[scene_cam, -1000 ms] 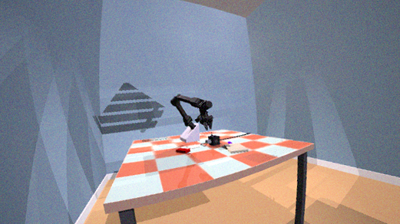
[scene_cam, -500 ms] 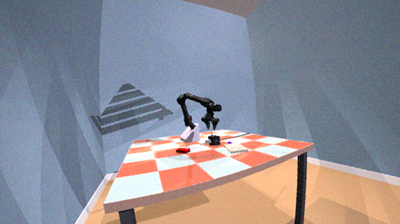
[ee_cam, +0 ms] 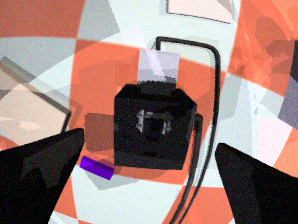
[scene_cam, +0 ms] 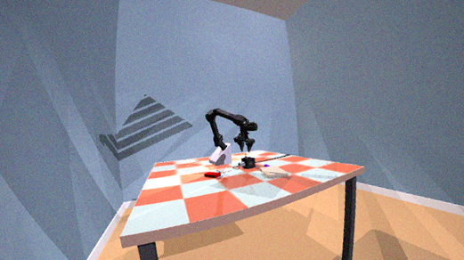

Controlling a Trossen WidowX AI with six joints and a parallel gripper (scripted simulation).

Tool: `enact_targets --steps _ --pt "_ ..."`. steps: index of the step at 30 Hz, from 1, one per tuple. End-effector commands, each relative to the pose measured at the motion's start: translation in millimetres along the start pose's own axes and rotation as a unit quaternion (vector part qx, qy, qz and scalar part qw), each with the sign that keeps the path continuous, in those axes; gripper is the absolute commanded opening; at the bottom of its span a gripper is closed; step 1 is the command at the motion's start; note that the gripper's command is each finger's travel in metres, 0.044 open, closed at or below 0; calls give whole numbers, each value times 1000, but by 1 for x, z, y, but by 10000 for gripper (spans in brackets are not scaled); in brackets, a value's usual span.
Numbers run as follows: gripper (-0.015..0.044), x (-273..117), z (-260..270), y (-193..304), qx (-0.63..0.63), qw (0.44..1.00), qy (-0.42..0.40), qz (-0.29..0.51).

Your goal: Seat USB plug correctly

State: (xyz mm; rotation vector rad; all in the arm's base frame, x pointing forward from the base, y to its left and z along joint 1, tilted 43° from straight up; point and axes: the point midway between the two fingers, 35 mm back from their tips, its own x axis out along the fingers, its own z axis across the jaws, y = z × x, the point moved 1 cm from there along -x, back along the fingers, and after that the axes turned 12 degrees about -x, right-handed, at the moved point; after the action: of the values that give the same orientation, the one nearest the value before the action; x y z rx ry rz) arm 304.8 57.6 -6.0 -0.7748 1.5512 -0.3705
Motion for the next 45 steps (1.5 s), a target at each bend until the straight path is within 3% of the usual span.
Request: enact_targets --steps 1,18,35,45 --pt "440 6 -2 -1 -3 1000 2 -3" --pt "440 18 -2 -1 -3 1000 2 -3" --pt "0 16 -1 0 0 1000 1 -1" --pt "0 16 -1 0 0 1000 1 -1"
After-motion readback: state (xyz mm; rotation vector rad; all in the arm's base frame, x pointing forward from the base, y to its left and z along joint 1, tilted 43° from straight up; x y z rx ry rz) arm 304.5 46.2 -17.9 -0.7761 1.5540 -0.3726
